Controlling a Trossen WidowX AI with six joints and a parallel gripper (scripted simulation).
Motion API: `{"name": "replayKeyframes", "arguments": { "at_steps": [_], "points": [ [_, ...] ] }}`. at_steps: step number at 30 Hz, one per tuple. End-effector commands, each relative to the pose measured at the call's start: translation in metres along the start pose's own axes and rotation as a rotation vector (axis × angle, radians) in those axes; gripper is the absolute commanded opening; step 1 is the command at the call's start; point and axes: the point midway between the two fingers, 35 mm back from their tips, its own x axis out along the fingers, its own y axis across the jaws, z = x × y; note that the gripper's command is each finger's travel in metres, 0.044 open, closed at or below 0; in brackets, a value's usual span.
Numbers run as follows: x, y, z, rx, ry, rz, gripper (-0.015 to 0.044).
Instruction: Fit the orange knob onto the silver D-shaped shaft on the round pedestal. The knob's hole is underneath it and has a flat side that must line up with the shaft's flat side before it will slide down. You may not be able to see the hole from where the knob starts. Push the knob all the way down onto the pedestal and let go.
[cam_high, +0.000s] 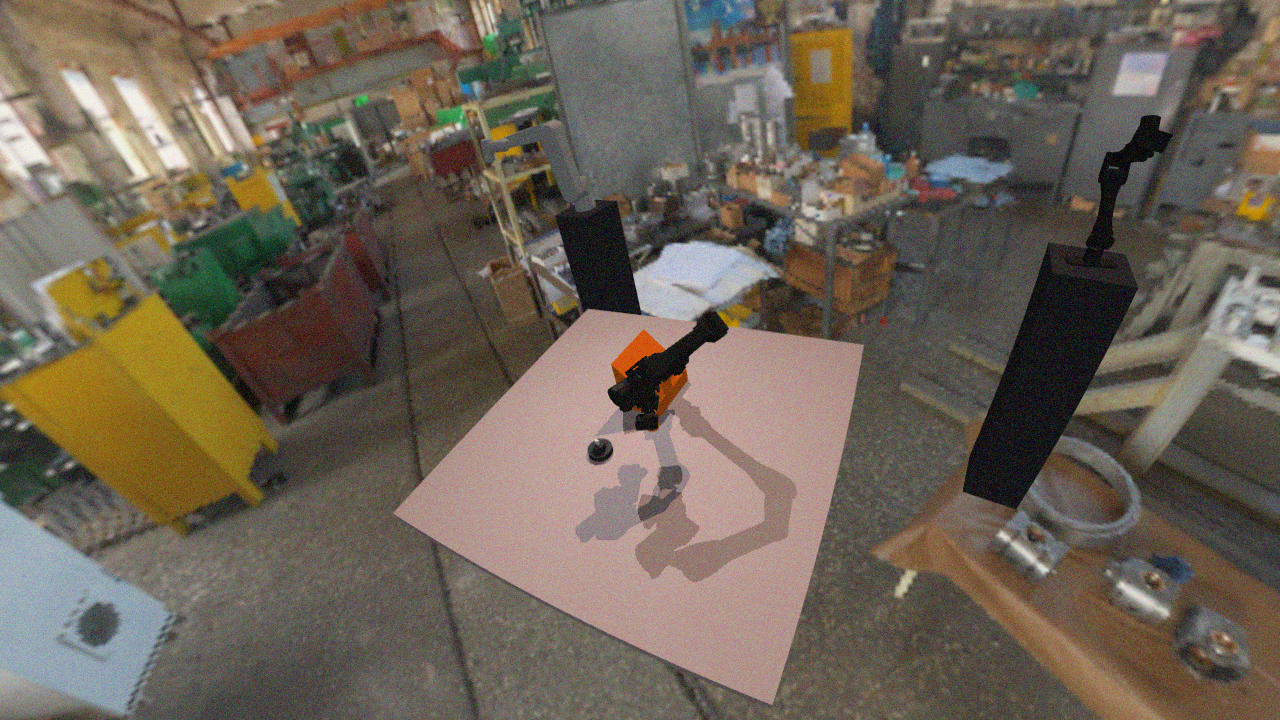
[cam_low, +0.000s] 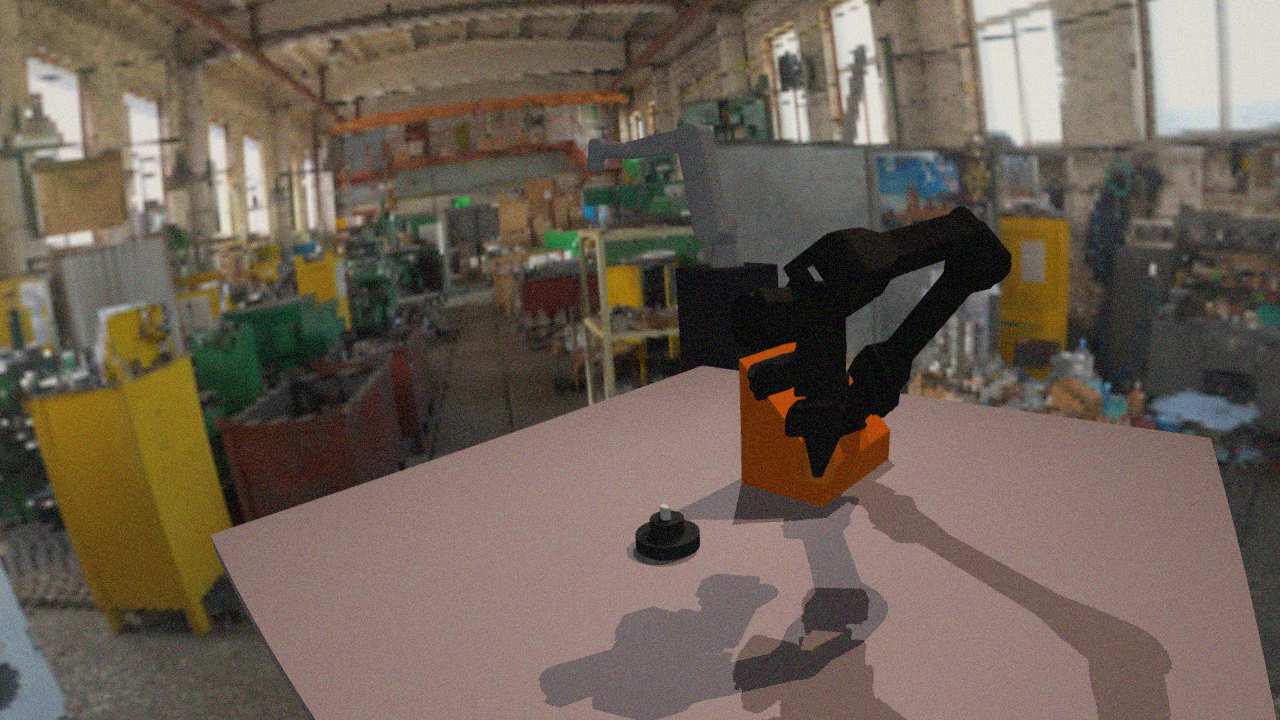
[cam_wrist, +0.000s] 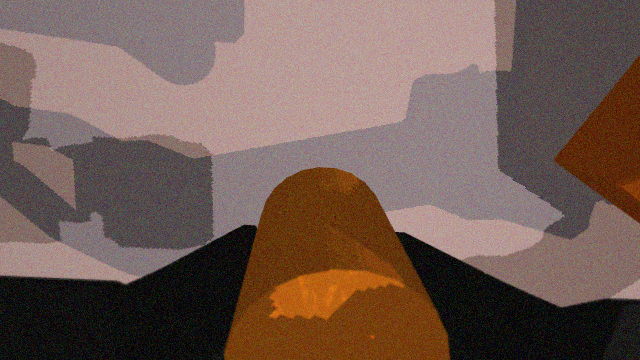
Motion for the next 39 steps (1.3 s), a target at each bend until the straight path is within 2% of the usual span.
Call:
{"name": "replayKeyframes", "arguments": {
  "at_steps": [1,22,35,39],
  "points": [
    [0.022,0.0,0.004,0.01,-0.001,-0.017,0.0],
    [0.114,0.006,0.008,0.002,0.007,-0.01,0.0],
    [0.117,0.007,0.006,0.002,0.008,-0.009,0.0],
    [0.115,0.007,0.006,-0.002,0.005,-0.01,0.0105]
  ]
}}
